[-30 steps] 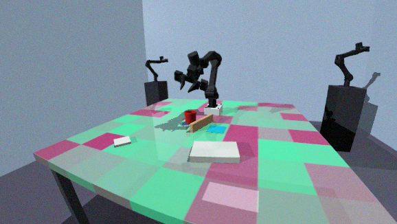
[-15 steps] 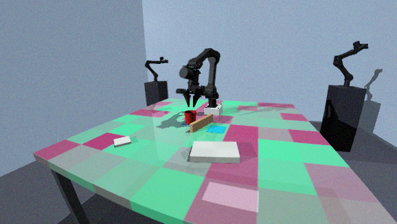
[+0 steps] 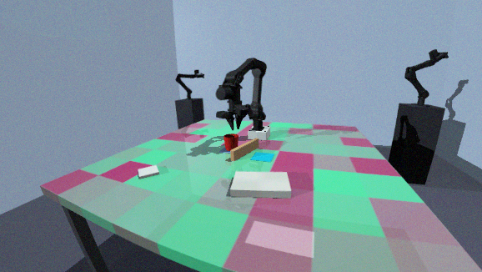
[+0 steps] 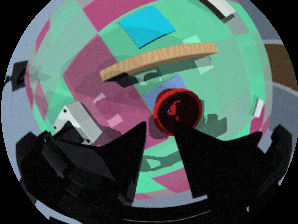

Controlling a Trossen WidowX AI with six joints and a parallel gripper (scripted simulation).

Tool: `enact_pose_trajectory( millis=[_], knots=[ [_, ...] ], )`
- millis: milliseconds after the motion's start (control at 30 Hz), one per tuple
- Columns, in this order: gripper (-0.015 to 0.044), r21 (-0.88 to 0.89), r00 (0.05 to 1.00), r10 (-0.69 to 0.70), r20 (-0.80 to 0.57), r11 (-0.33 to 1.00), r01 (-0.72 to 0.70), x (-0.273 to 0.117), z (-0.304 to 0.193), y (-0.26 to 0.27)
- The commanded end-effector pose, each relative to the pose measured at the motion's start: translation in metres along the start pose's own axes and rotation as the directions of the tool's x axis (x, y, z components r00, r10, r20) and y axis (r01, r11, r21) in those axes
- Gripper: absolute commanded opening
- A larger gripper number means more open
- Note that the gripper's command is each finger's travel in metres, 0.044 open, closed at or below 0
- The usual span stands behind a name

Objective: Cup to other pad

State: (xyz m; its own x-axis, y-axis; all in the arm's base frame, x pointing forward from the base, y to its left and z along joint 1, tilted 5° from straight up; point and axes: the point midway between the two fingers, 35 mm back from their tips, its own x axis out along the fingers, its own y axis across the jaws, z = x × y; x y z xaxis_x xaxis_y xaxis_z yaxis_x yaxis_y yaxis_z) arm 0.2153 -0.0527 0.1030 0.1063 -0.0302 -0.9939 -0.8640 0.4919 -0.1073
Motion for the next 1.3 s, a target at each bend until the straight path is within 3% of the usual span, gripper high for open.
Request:
enact_pose_trajectory(
  millis=[0, 1267],
  knots=[
    [0.0148, -0.008, 1.0, 0.009, 0.004, 1.0, -0.009, 0.004, 0.0, 0.001],
    [0.0148, -0.008, 1.0, 0.009, 0.004, 1.0, -0.009, 0.064, 0.0, 0.003]
  ],
)
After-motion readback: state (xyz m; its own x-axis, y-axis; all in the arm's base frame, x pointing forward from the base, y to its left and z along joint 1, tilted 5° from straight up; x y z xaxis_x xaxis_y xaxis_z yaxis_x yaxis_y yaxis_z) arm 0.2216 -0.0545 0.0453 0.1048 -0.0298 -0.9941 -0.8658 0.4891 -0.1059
